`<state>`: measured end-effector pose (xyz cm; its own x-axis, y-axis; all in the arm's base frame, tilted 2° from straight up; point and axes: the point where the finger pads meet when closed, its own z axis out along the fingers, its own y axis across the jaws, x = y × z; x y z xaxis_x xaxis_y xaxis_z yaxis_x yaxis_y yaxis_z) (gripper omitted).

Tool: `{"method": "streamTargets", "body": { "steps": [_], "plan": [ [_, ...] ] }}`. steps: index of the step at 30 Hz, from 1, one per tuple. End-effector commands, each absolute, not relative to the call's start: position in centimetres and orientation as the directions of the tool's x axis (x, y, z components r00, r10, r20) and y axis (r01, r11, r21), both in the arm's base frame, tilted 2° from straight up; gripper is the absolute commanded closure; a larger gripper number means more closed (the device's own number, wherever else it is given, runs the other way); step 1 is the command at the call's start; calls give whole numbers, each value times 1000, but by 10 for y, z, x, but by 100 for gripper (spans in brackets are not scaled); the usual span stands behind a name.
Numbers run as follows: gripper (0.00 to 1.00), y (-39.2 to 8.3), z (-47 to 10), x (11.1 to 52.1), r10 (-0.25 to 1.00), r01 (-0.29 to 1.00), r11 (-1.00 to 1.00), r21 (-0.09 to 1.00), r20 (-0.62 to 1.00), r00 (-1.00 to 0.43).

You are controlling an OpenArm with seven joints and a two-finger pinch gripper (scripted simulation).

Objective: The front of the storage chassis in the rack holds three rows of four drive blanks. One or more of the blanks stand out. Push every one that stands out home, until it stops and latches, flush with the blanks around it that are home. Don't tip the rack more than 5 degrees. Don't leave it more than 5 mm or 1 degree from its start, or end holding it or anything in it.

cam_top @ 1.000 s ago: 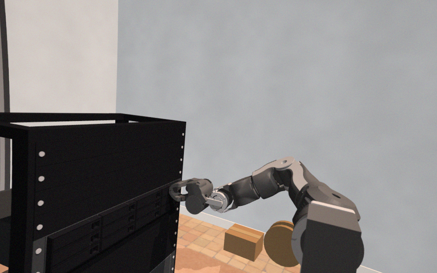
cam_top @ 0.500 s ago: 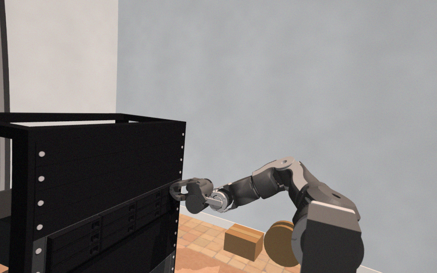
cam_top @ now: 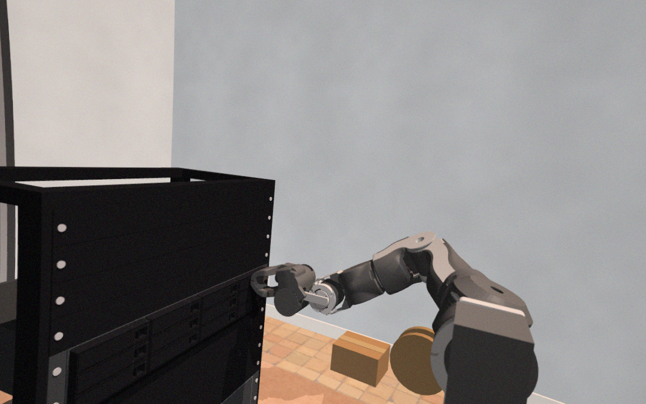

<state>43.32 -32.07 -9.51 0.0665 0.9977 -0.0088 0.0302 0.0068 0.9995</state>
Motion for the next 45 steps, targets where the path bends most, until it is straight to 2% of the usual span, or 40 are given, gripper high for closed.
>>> {"method": "streamTargets", "body": {
  "steps": [1, 23, 45],
  "plan": [
    [100, -308, -98, 439, 999, 35, 17, 999, -18, 38],
    [100, -305, -97, 423, 999, 31, 18, 999, -19, 34],
    [100, -297, -98, 352, 999, 32, 17, 999, -18, 35]
  ]
}}
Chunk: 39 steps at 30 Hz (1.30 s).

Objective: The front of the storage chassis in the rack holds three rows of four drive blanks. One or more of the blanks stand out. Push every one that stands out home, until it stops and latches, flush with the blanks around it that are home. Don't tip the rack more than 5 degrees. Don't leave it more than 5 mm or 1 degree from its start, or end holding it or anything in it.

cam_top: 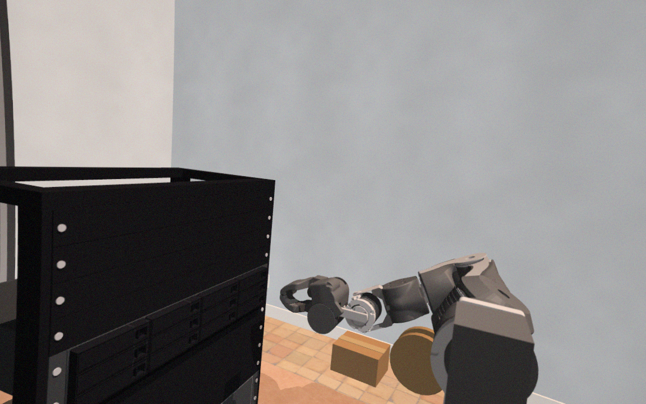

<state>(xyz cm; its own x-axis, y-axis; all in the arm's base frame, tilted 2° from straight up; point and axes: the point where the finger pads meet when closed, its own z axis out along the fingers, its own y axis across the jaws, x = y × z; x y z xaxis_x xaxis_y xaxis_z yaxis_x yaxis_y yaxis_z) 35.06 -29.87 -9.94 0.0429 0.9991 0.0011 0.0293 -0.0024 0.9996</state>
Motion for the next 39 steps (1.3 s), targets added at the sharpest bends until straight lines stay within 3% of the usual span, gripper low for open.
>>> {"method": "streamTargets", "body": {
  "steps": [1, 29, 39],
  "plan": [
    [100, -296, -98, 349, 999, 32, 17, 999, -18, 35],
    [100, -295, -97, 327, 999, 32, 16, 999, -17, 35],
    [100, -297, -95, 294, 999, 32, 16, 999, -17, 36]
  ]
}}
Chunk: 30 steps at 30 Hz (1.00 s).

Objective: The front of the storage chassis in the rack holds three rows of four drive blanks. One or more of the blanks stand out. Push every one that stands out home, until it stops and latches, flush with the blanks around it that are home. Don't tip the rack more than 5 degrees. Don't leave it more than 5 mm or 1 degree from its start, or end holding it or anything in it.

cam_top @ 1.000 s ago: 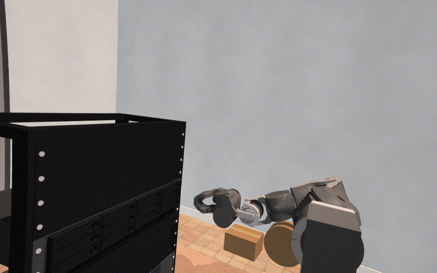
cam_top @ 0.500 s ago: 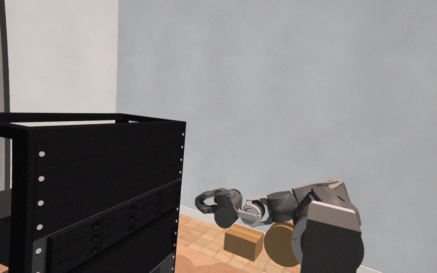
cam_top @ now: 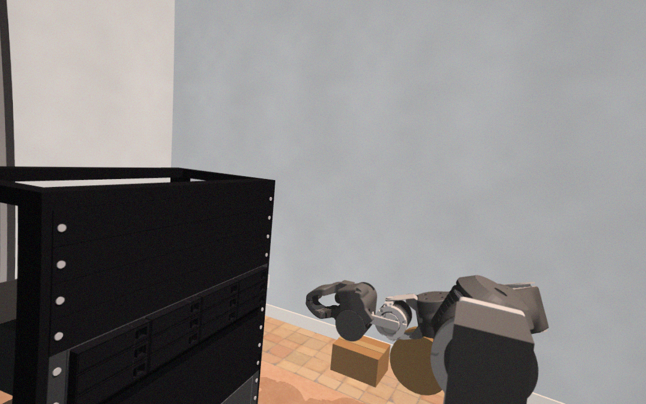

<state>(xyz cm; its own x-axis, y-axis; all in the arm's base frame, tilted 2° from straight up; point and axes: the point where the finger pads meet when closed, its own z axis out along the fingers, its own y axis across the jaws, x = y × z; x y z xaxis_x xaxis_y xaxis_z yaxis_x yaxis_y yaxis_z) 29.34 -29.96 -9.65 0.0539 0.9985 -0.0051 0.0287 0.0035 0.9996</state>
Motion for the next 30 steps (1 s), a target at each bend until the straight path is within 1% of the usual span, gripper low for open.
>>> {"method": "streamTargets", "body": {
  "steps": [1, 5, 7, 20, 30],
  "plan": [
    [100, -297, -95, 289, 999, 32, 16, 999, -17, 36],
    [100, -298, -94, 268, 999, 32, 16, 999, -17, 36],
    [100, -298, -94, 268, 999, 32, 16, 999, -17, 36],
    [100, -303, -88, 196, 999, 29, 22, 999, -23, 41],
    [100, -304, -87, 179, 999, 30, 21, 999, -22, 43]
  ]
}}
